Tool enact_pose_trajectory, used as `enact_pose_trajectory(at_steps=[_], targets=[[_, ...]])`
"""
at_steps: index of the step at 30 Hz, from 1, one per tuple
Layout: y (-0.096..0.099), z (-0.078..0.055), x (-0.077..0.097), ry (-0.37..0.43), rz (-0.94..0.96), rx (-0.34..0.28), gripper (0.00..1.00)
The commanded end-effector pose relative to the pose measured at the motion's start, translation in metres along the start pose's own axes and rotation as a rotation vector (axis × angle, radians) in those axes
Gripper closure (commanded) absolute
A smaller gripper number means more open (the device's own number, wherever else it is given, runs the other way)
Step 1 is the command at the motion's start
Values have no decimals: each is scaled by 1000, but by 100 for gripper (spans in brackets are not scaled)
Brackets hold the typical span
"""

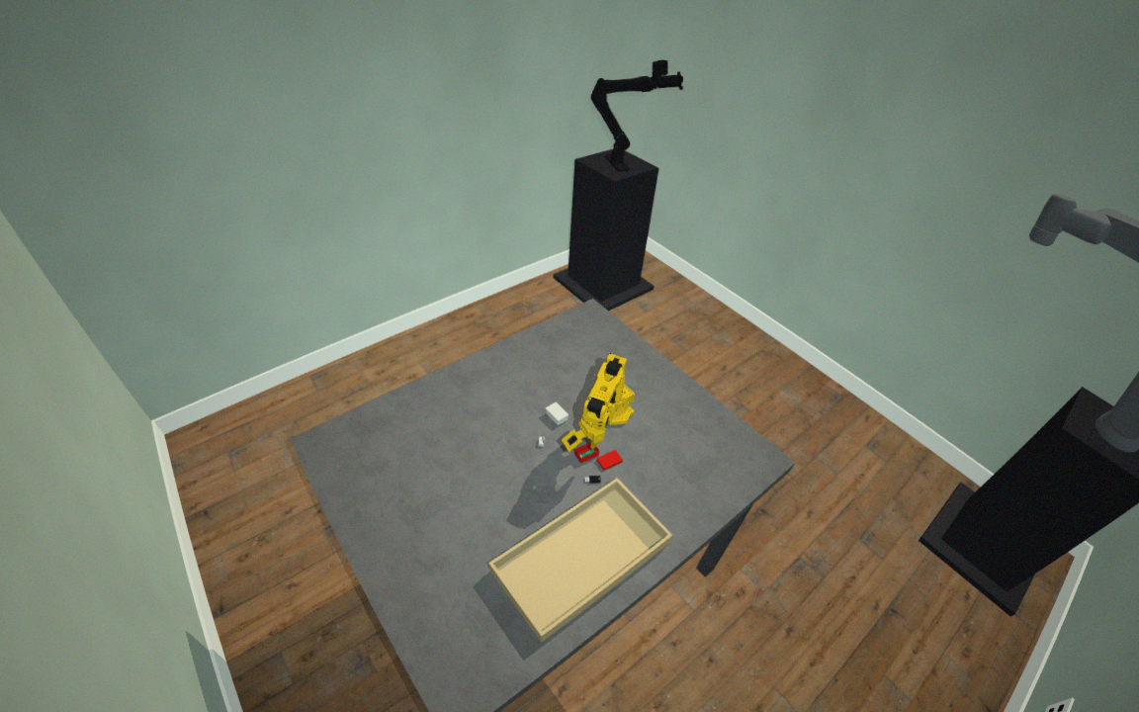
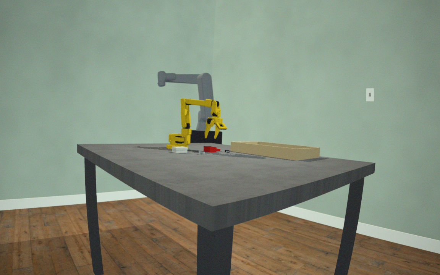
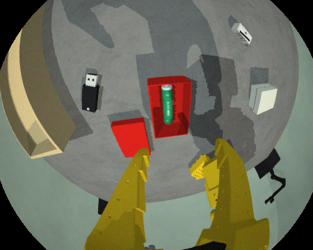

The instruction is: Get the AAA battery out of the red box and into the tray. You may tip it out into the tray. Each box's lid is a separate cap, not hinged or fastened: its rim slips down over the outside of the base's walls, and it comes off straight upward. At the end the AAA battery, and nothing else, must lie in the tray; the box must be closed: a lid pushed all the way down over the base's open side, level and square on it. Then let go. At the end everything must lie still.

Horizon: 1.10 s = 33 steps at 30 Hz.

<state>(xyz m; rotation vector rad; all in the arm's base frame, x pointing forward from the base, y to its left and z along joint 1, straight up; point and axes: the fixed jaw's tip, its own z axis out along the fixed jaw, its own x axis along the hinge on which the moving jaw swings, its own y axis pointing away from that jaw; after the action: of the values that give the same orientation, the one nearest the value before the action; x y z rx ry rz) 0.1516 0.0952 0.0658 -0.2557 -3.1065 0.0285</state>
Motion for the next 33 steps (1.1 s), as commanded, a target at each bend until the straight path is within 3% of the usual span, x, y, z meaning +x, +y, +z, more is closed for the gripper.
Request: enact_pose_trajectory(at_steps=[1,33], targets=[[2,-6,-4,-23,-1,-20,71],[0,-6,-2,-23,-1,-20,71]])
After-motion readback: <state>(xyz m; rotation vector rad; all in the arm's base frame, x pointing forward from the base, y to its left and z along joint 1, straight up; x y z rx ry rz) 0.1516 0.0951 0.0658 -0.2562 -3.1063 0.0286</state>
